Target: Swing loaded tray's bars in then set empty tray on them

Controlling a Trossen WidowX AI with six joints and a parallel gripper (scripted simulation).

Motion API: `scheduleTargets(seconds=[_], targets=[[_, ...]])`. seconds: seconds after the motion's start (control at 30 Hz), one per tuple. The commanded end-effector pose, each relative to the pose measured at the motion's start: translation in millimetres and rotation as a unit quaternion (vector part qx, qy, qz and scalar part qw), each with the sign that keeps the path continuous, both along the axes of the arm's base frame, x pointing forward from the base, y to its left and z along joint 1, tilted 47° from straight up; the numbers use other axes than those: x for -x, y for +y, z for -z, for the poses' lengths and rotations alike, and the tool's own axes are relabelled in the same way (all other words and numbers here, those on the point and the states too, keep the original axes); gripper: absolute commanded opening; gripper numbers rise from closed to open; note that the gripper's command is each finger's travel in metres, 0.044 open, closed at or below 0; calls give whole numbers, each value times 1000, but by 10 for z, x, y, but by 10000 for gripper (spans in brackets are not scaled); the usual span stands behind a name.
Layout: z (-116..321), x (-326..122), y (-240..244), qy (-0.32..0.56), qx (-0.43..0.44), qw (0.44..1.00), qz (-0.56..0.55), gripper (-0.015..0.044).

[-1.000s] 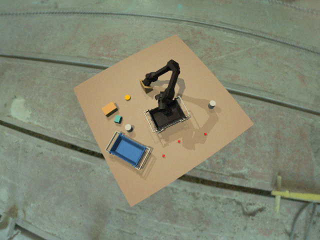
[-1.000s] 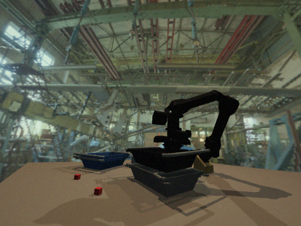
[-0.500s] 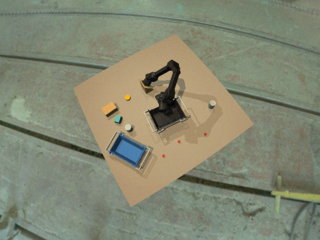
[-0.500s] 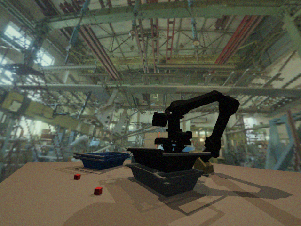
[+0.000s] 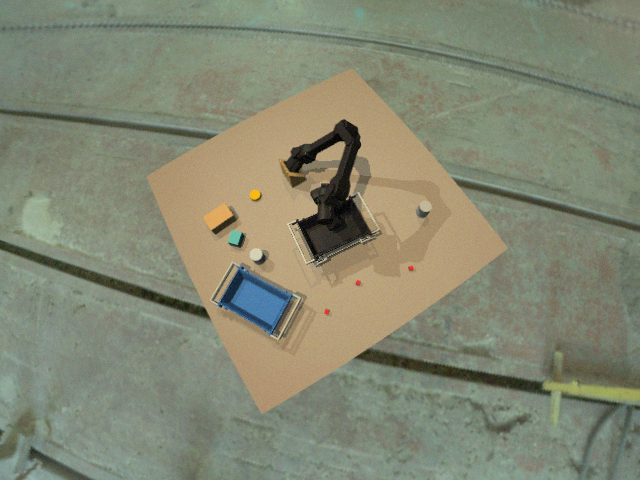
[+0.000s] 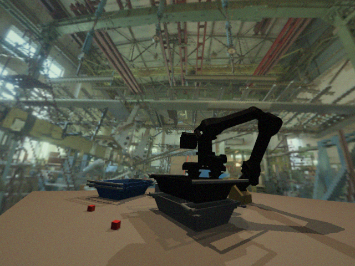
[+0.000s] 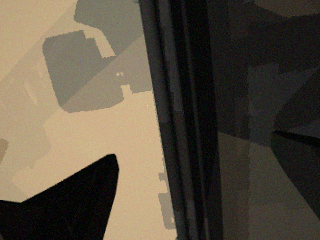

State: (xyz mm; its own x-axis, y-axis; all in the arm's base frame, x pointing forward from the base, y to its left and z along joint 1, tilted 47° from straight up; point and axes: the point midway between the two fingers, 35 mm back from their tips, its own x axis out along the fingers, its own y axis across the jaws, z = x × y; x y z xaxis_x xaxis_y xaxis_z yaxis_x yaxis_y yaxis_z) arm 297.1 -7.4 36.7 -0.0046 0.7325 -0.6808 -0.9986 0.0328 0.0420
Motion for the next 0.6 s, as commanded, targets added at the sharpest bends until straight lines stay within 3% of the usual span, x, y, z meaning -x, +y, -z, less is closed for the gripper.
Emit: scheduleTargets(seconds=[0.0, 0.23, 0.57], targets=[[0, 0, 0, 0, 0, 1000, 0, 440], [-36, -11, -45, 0, 1, 1000, 1, 440], [-414, -49, -476, -2, 7, 1000, 13, 440]])
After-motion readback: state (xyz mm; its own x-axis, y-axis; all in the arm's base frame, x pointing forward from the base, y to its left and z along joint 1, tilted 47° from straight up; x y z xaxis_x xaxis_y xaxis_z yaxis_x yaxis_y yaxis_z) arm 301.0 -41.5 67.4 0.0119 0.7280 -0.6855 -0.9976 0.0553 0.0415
